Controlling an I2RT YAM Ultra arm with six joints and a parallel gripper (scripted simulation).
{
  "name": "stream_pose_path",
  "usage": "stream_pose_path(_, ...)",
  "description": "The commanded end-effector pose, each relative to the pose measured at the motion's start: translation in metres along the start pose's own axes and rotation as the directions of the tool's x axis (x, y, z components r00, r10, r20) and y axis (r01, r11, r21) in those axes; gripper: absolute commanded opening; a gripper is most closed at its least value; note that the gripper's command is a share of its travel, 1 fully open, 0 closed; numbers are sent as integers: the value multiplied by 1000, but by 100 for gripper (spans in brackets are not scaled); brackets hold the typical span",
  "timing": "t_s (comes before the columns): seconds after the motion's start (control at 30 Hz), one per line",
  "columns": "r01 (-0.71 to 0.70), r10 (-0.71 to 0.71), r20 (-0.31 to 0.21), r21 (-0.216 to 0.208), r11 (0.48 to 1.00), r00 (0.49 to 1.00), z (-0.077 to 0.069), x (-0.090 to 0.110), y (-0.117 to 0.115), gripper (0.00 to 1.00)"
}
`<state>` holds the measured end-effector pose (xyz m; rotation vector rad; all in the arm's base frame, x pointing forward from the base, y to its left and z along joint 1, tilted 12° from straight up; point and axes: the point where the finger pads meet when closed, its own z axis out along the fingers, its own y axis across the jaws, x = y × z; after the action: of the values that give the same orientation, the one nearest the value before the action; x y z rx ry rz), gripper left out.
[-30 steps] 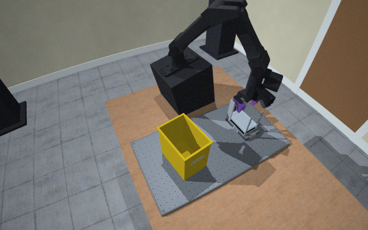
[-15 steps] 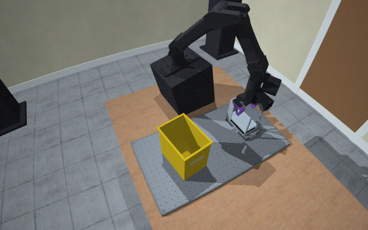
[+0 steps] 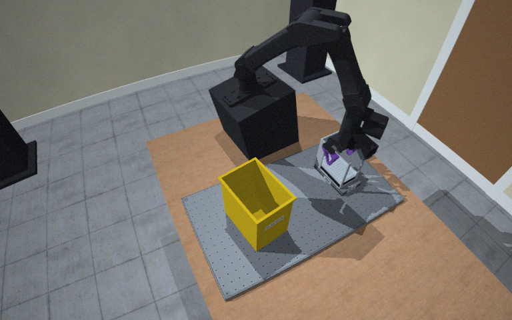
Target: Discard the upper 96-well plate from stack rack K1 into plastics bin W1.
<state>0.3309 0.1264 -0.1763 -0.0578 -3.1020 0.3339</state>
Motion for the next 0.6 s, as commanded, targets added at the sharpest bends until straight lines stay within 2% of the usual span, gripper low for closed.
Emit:
stream_pose_path(0.0,-2,3,33,-11,1000,999,-1,-9,3,100)
stream_pose_path(0.57,-2,3,33,-11,1000,999,24,-9,3,100)
